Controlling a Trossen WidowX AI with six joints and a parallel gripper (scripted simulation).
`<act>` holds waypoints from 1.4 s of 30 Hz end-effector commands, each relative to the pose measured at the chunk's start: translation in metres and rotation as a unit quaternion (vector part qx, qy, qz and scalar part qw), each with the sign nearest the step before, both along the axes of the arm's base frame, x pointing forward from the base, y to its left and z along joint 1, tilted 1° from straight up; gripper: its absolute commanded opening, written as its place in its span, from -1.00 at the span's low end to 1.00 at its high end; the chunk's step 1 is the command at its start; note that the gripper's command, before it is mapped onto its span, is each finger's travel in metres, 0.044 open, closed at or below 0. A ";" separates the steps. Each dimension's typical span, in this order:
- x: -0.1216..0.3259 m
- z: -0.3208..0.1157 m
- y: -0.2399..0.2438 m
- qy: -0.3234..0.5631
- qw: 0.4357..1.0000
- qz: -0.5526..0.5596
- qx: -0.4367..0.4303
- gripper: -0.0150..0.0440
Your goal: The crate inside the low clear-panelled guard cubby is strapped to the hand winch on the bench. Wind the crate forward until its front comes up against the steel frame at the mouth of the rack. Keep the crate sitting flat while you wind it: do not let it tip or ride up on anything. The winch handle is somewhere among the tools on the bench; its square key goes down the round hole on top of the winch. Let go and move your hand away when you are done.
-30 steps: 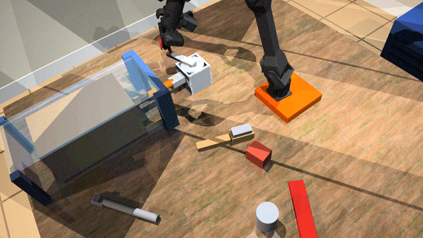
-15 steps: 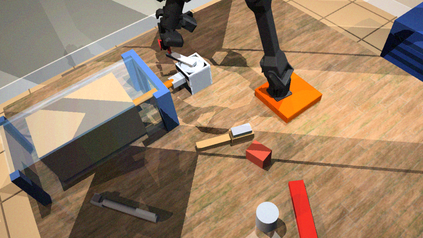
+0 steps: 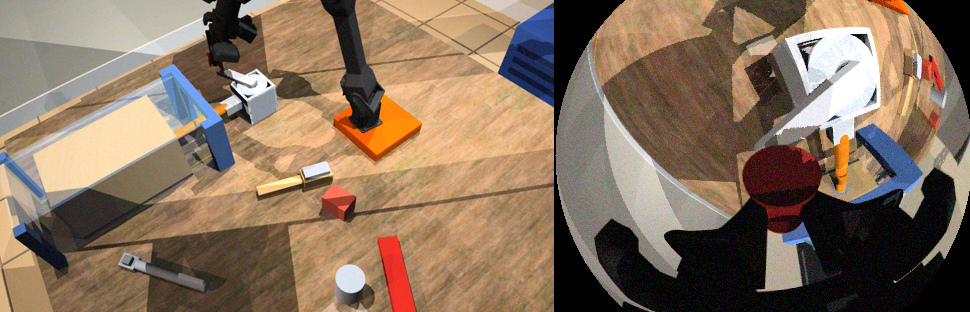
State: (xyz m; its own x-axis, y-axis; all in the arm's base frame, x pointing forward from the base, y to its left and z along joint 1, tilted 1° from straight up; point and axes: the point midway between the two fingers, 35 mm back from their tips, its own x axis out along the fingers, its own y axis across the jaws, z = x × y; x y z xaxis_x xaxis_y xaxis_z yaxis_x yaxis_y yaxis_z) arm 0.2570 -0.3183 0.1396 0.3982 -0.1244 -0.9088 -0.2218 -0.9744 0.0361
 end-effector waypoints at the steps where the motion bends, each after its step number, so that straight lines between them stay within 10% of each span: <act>1: 0.023 0.000 0.019 -0.017 0.999 0.032 0.012 -0.49; 42: 0.039 0.000 0.040 -0.018 0.999 0.032 0.013 -0.49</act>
